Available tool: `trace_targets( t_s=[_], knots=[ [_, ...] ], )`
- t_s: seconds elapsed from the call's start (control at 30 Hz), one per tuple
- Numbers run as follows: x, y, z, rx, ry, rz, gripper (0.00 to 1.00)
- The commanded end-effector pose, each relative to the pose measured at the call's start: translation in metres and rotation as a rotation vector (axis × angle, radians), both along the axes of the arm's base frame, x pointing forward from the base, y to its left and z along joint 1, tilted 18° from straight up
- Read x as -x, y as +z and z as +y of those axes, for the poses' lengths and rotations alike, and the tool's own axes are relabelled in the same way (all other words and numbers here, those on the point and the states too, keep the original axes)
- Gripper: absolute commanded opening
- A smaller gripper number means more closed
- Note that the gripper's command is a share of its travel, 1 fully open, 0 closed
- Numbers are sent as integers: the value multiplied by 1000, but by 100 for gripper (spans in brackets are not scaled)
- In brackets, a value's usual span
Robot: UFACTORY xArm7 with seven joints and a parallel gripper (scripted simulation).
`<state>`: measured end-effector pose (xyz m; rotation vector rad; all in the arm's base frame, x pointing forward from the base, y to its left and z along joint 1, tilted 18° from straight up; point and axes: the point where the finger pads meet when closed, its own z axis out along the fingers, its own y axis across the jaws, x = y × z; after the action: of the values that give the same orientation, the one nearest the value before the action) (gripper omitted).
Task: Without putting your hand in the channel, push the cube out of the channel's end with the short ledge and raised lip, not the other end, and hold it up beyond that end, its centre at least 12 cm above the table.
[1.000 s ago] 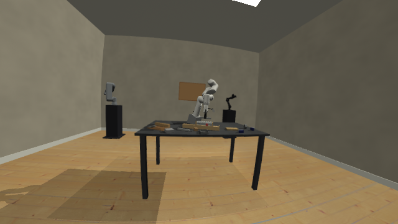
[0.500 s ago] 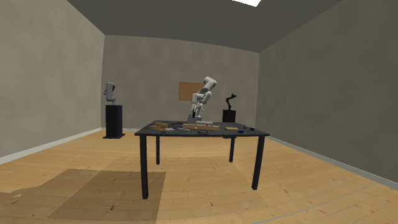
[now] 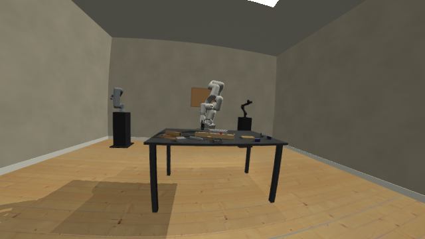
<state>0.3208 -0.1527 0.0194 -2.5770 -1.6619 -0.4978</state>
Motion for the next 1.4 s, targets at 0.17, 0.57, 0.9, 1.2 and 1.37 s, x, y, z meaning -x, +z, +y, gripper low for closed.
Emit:
trace_targets(
  t_s=[0.17, 0.57, 0.9, 1.2, 1.37],
  knots=[
    [-11, -27, -3, 4, 1, 15, 0],
    [-11, -27, -3, 4, 1, 15, 0],
    [-12, -26, 0, 4, 1, 15, 0],
    [-20, -21, 18, 4, 1, 15, 0],
    [-24, -18, 26, 4, 1, 15, 0]
  ],
)
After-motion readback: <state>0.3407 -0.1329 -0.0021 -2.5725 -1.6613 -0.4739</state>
